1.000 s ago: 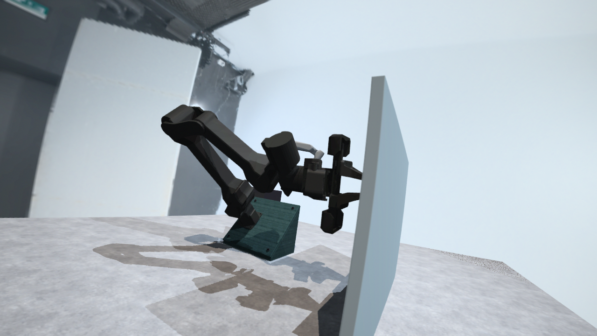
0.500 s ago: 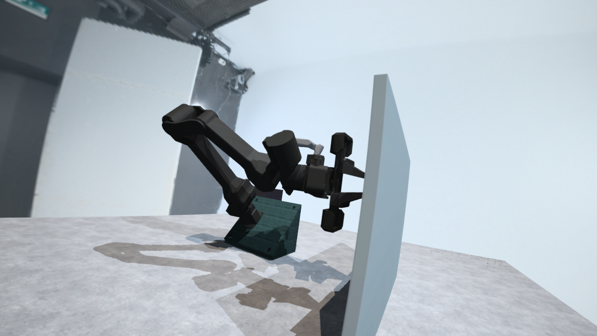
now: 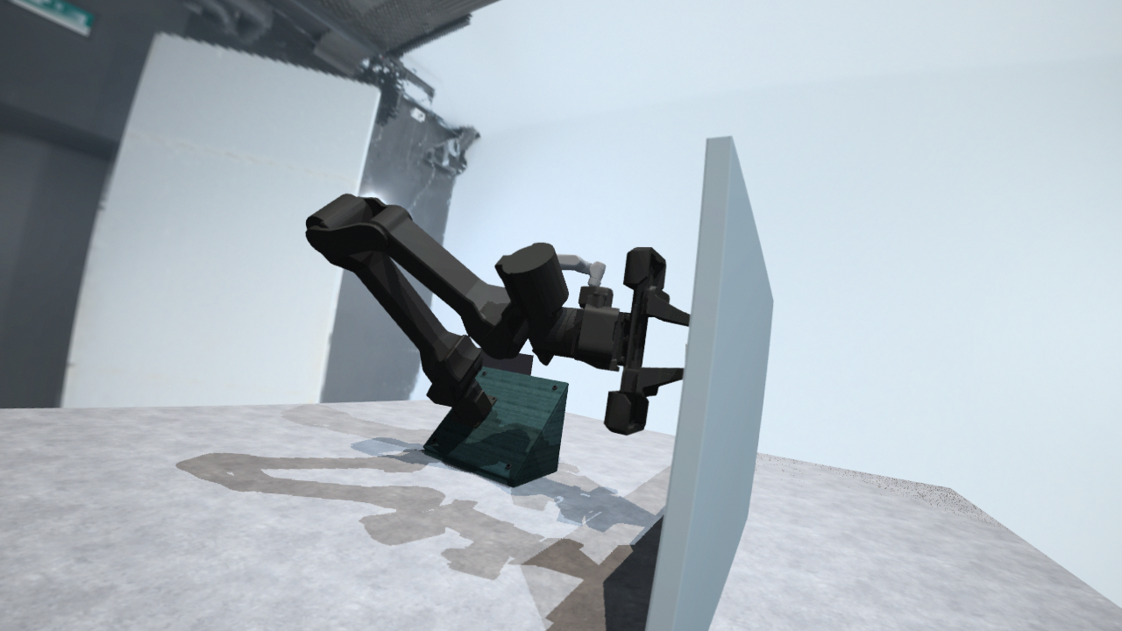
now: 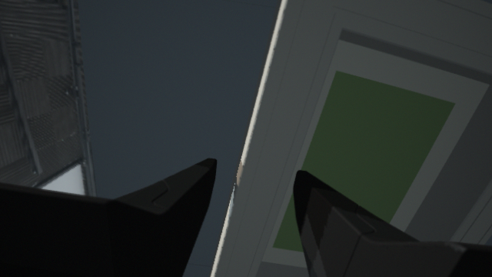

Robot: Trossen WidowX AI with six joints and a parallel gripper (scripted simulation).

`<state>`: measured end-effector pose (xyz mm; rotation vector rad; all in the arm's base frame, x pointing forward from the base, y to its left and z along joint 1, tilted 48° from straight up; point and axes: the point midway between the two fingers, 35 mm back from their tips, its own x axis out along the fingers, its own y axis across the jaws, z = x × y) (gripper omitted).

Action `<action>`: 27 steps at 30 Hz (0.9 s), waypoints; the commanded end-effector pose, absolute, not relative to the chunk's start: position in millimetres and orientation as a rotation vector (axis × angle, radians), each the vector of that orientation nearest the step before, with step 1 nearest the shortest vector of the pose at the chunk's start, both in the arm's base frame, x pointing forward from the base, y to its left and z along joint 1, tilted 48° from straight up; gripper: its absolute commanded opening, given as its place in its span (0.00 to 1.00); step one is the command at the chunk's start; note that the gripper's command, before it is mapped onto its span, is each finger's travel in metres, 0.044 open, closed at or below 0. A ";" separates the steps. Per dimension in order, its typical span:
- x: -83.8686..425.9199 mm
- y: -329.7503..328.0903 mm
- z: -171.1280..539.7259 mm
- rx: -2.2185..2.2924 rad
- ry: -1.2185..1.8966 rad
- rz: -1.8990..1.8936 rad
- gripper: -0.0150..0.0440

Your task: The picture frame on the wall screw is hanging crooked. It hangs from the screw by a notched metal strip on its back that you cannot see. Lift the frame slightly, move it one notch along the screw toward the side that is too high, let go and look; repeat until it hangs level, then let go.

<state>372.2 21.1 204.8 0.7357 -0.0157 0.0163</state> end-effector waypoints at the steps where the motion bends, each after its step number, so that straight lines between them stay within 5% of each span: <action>1: 372.2 21.1 204.8 0.740 -0.015 0.016 0.69; 27: 267.5 41.6 220.4 1.018 -0.010 0.024 0.69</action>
